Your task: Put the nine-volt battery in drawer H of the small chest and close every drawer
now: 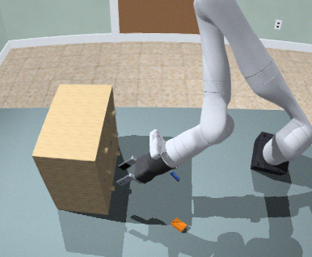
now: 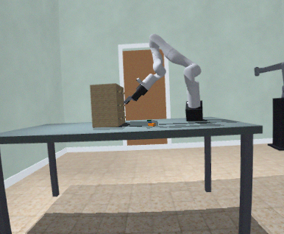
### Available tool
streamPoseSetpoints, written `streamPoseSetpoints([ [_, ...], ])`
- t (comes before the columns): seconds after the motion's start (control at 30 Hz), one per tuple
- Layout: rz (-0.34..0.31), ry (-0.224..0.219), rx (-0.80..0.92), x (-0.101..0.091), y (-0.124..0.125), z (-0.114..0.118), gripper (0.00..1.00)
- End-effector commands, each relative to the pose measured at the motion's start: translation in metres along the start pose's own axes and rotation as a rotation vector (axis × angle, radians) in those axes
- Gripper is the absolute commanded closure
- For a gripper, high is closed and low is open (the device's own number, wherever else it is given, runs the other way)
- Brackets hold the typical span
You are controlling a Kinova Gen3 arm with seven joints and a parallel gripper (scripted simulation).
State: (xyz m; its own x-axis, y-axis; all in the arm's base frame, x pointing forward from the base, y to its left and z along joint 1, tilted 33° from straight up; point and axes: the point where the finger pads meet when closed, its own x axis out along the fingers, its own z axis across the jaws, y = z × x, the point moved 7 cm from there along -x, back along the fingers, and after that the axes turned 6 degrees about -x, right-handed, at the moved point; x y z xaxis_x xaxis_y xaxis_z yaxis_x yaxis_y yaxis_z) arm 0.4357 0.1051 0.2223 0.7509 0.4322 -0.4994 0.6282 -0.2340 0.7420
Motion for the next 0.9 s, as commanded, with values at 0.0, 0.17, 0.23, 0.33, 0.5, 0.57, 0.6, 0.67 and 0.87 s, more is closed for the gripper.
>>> streamPoseSetpoints([
  [0.0, 0.001, -0.001, 0.0, -0.0002, 0.0006, 0.0002, 0.0],
  [0.17, 0.0, -0.001, 0.0, -0.0004, 0.0007, 0.0002, 0.0],
  [0.23, -0.001, -0.001, -0.001, -0.0005, 0.0008, 0.0002, 0.0],
  [0.33, -0.003, -0.001, -0.001, -0.0007, 0.001, 0.0003, 0.0],
  [0.5, -0.005, 0.0, -0.001, -0.001, 0.0012, 0.0004, 0.0],
  [0.57, -0.007, 0.0, -0.001, -0.0013, 0.0013, 0.0004, 0.0],
  [0.6, -0.008, 0.0, -0.001, -0.0014, 0.0014, 0.0004, 0.0],
  [0.67, -0.01, 0.0, -0.001, -0.0017, 0.0016, 0.0005, 0.0],
  [0.87, -0.019, 0.0, -0.001, -0.003, 0.0024, 0.0007, 0.0],
])
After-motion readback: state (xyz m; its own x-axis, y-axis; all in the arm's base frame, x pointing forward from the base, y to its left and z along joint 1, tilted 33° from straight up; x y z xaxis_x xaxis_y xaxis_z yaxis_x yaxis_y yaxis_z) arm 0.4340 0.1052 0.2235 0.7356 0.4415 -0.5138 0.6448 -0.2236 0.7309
